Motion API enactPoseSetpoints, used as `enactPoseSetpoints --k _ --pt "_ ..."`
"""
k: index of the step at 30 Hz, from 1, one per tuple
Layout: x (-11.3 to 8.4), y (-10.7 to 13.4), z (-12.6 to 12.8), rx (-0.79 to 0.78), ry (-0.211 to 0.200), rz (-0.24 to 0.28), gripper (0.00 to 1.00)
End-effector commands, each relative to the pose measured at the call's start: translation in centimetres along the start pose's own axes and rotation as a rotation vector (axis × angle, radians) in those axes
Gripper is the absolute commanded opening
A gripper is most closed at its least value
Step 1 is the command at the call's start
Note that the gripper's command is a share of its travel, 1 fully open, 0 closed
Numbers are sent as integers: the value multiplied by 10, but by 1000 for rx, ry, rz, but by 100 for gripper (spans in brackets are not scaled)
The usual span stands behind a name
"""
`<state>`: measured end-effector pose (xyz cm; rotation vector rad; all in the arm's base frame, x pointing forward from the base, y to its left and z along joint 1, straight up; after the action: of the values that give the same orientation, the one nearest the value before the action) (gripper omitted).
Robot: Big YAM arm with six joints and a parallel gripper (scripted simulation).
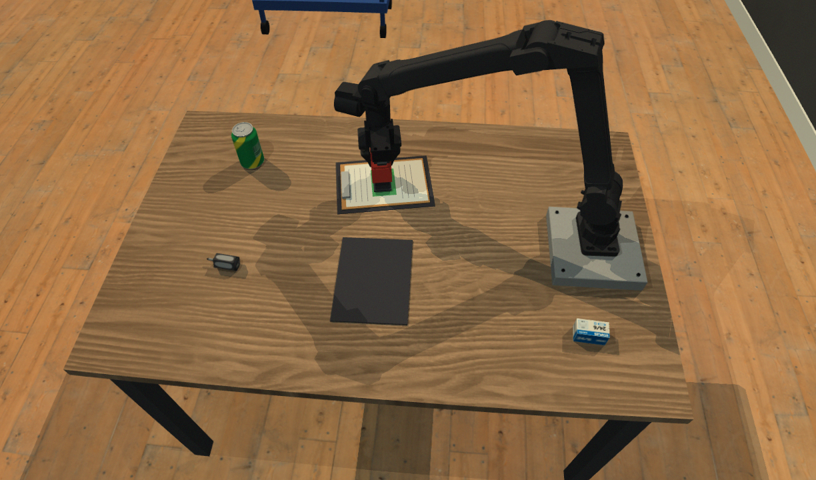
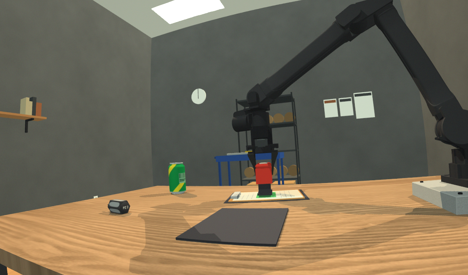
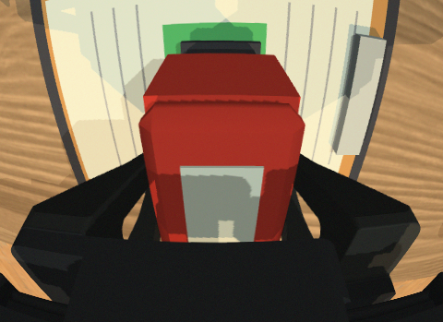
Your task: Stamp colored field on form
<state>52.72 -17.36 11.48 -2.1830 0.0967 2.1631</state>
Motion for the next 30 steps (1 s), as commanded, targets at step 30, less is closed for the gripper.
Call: enactPoseSetpoints --k 30 --pt "-7 0 -5 -19 32 7 32"
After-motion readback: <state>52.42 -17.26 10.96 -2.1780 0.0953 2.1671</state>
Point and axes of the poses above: the point where the finger pads meet when closed, its own x axis out along the fingers, its own z axis across the jaws, y = z × x, the point moved 7 cm from there along -x, back along the fingers, and after that the axes turned 14 degrees about x, right-handed, at the moved point
